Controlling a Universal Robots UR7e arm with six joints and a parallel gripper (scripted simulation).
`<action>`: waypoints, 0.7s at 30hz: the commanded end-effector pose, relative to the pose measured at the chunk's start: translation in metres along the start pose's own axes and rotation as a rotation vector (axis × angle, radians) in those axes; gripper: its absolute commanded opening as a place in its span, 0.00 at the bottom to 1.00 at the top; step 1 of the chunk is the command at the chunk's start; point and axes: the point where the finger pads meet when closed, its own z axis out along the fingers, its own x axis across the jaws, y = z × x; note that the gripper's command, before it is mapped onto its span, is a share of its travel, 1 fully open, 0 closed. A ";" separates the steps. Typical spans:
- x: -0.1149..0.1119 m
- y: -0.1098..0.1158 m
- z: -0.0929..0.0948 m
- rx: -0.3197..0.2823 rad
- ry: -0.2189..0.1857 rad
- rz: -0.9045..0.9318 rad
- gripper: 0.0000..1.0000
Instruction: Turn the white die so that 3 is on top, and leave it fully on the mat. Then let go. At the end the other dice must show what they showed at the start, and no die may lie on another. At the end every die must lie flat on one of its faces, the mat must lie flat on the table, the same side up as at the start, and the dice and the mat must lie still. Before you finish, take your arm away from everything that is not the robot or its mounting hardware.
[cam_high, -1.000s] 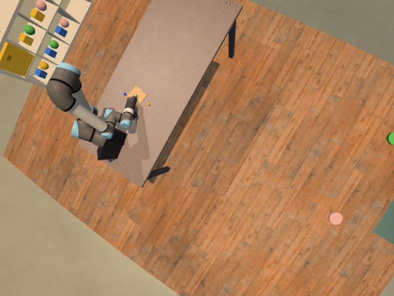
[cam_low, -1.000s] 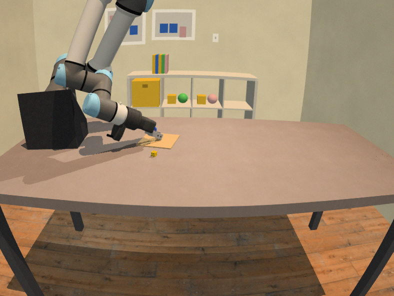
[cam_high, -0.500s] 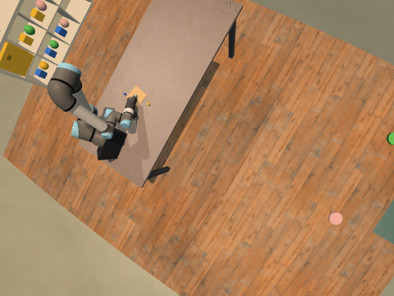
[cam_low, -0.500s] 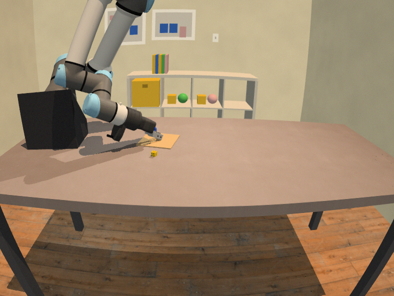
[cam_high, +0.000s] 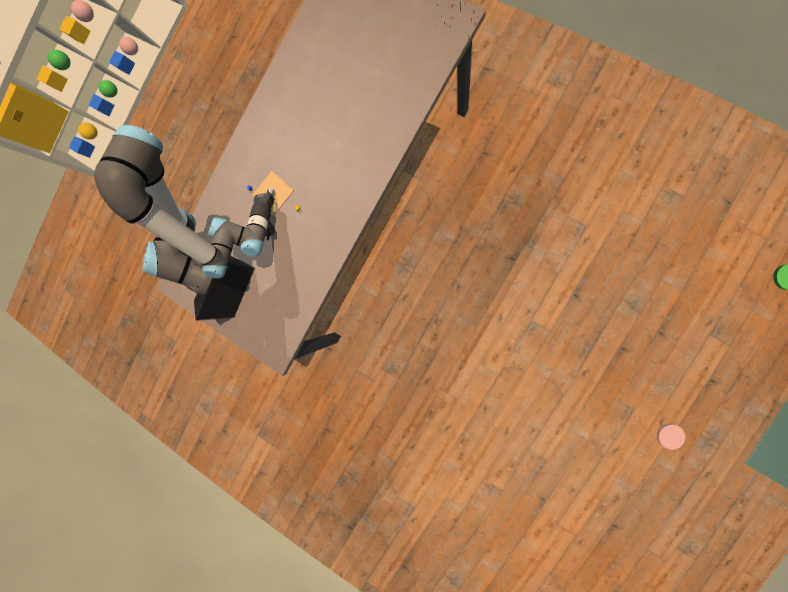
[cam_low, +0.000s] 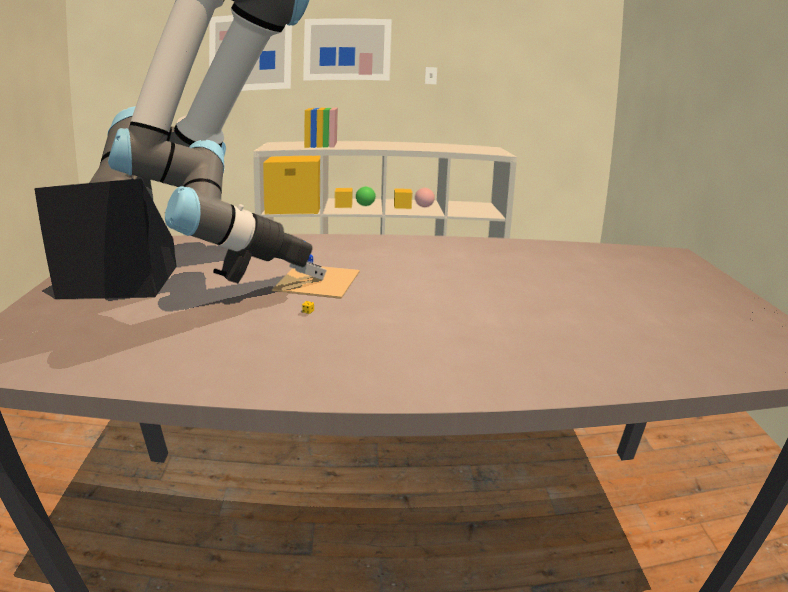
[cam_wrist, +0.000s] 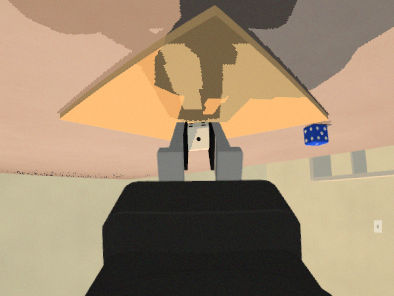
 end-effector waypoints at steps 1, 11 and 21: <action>0.000 0.000 0.000 0.000 -0.001 -0.001 0.34; 0.000 0.000 0.000 0.000 -0.001 -0.001 0.40; 0.000 0.000 0.000 0.000 -0.001 -0.001 0.58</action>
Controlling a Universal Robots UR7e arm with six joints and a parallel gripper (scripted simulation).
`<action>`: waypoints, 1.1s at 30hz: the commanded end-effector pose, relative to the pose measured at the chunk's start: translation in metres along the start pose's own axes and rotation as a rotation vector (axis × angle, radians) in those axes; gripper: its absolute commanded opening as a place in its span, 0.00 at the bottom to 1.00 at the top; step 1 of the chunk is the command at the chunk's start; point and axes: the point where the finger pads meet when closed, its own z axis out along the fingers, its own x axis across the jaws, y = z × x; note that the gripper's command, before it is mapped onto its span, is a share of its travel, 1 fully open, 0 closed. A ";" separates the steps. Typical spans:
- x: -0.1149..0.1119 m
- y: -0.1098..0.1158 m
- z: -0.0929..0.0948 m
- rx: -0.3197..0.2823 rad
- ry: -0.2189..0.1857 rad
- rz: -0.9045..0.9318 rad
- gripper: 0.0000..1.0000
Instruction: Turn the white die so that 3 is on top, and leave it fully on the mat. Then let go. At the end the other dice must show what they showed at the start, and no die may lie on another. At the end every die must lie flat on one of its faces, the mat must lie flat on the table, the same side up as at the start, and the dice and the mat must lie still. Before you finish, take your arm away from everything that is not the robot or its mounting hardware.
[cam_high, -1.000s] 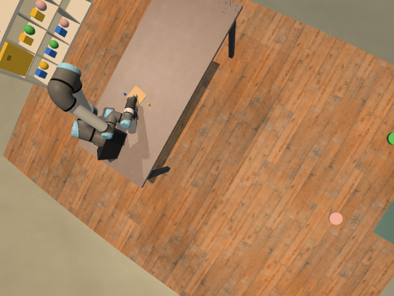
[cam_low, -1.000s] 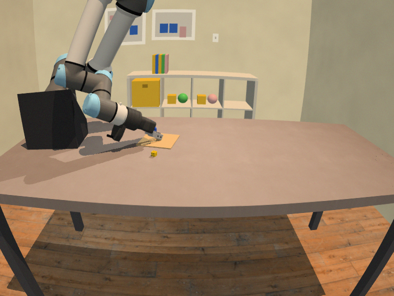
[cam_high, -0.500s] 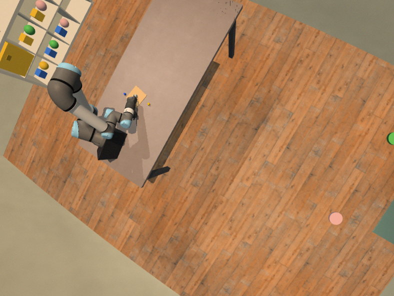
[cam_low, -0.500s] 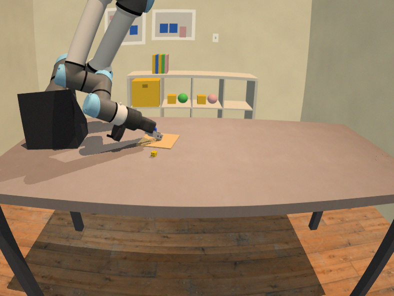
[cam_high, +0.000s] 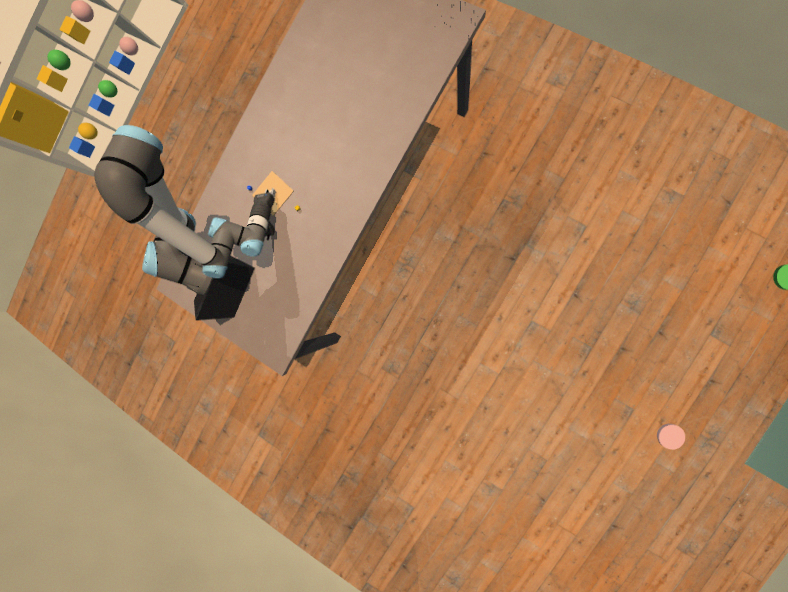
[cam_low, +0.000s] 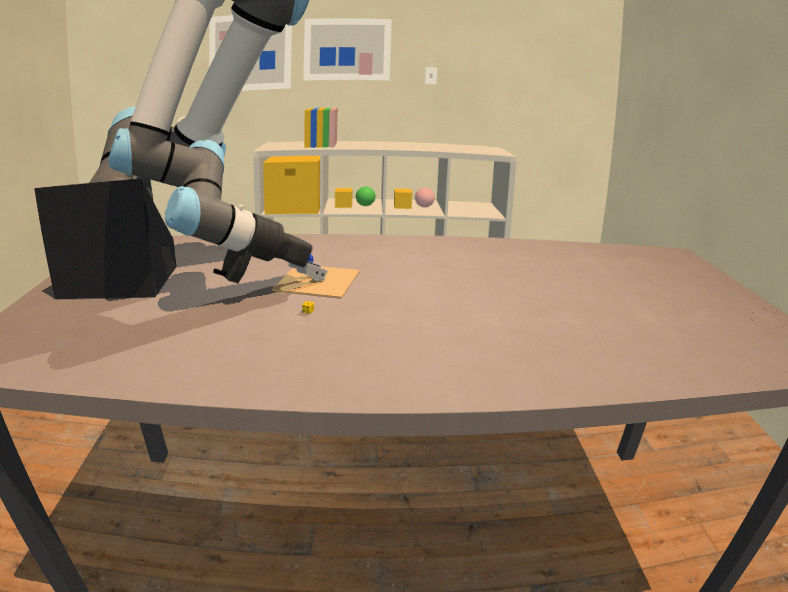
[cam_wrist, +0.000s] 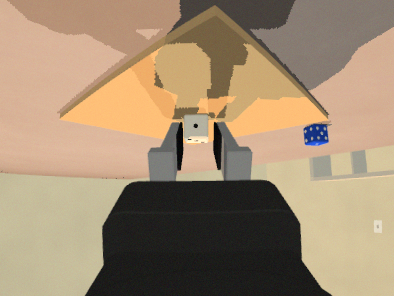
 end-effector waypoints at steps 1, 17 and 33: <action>0.000 0.000 0.000 0.000 -0.001 -0.001 0.58; 0.000 0.000 0.000 0.000 -0.001 -0.001 0.64; 0.000 0.000 0.000 0.000 -0.001 -0.001 0.64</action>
